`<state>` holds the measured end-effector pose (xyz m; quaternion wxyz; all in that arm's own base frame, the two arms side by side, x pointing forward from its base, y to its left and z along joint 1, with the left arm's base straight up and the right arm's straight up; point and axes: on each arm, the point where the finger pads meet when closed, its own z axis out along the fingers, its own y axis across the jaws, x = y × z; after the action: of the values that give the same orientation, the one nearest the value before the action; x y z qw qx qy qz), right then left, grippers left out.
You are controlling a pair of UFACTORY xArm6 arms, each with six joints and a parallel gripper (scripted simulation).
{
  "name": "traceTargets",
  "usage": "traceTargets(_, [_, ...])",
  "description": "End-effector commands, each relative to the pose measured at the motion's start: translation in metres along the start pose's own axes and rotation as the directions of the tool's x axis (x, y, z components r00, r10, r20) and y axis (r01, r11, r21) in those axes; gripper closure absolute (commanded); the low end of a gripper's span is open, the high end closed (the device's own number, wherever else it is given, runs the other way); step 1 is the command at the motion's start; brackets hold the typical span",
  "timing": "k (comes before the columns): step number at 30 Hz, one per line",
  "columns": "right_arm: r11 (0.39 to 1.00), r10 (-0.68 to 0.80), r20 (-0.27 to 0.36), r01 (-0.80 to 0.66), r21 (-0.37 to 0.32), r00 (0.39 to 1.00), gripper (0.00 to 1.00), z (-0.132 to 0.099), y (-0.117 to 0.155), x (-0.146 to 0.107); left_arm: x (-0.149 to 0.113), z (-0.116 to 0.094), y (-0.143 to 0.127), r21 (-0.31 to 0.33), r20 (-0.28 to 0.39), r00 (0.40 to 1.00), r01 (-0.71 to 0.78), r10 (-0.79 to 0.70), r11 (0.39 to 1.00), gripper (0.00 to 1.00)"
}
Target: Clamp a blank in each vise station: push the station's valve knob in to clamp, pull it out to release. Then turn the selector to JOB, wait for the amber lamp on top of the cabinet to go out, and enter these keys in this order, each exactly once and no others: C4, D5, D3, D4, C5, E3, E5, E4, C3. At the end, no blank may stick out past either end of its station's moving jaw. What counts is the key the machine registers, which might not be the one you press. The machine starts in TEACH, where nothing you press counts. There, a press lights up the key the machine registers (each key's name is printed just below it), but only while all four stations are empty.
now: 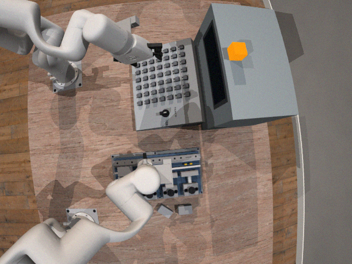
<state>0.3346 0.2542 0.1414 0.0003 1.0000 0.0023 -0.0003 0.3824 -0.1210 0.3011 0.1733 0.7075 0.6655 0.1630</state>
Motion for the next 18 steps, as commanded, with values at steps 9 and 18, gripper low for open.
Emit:
traceTargets(9, [1.0,0.0,-0.005,0.0,0.003,1.0,1.0,0.0004,-0.001,0.0014,-0.0003,-0.0016,0.0018,-0.005,0.001,1.0,0.001,-0.001,1.0,0.0])
traceTargets(18, [1.0,0.0,-0.005,0.0,0.003,1.0,1.0,0.0026,-0.001,0.0014,-0.0003,-0.0016,0.0018,-0.005,0.001,1.0,0.001,-0.001,1.0,0.0])
